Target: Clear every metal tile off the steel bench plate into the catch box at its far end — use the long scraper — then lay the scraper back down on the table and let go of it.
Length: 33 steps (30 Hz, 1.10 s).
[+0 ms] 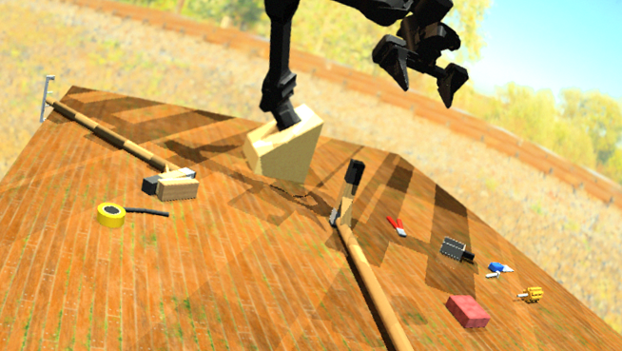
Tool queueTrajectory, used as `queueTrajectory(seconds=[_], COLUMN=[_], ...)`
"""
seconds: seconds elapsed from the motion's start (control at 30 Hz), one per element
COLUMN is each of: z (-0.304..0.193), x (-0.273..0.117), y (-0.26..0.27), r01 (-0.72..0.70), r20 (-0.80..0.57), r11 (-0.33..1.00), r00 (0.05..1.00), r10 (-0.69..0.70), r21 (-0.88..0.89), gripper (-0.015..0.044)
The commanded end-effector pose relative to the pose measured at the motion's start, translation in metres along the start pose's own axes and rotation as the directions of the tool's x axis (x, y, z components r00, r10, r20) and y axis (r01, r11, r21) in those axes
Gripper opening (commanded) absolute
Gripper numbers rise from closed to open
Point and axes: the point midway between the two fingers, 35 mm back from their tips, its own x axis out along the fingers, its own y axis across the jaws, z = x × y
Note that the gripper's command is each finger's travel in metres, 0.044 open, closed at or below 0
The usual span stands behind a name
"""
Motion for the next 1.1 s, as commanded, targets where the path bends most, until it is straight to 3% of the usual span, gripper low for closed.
queueTrajectory(seconds=[0.0, 1.07], z=[0.0, -0.022], x=[-0.015, -0.138], y=[0.0, -0.005], r01=[0.004, -0.011], r20=[0.029, 0.281], r11=[1.0, 1.0], r00=[1.0, 0.96], r10=[-0.004, 0.018], r21=[-0.011, -0.026], gripper=[0.044, 0.044])
